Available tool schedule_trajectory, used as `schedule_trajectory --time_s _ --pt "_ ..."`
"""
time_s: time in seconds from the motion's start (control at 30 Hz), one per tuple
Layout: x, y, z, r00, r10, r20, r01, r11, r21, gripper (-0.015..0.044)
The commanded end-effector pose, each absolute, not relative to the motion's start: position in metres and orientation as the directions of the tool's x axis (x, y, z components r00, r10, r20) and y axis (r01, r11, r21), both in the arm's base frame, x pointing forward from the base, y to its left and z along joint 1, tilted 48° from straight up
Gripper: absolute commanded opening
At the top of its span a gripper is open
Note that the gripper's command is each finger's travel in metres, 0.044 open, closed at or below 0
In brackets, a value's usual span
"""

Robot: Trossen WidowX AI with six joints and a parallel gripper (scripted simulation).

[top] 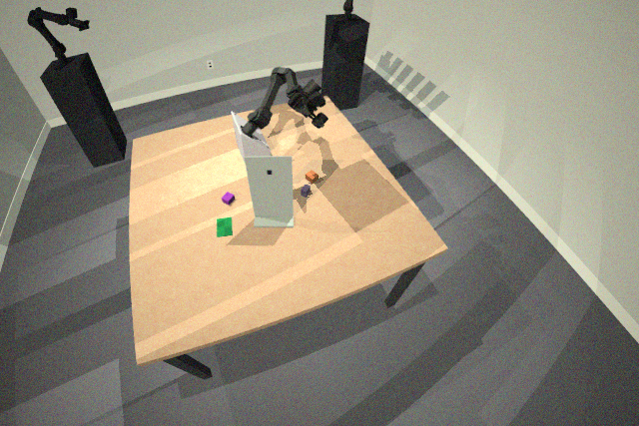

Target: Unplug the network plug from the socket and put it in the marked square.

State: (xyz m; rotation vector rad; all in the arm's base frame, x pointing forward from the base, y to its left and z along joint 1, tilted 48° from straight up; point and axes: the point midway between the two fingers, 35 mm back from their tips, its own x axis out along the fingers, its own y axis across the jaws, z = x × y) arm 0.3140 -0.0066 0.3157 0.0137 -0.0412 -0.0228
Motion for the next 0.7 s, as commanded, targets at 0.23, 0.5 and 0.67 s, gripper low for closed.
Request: schedule_trajectory --time_s 0.23,0.5,0.67 --pt "0.309 -0.005 0.248 0.983 -0.114 -0.147 0.086 0.979 -0.183 0.019" --pt "0.286 -0.007 0.169 0.908 -0.237 -0.346 0.046 0.877 -0.478 0.0156" --pt "0.265 -0.011 0.127 0.844 -0.319 -0.431 -0.042 0.762 -0.646 0.0156"
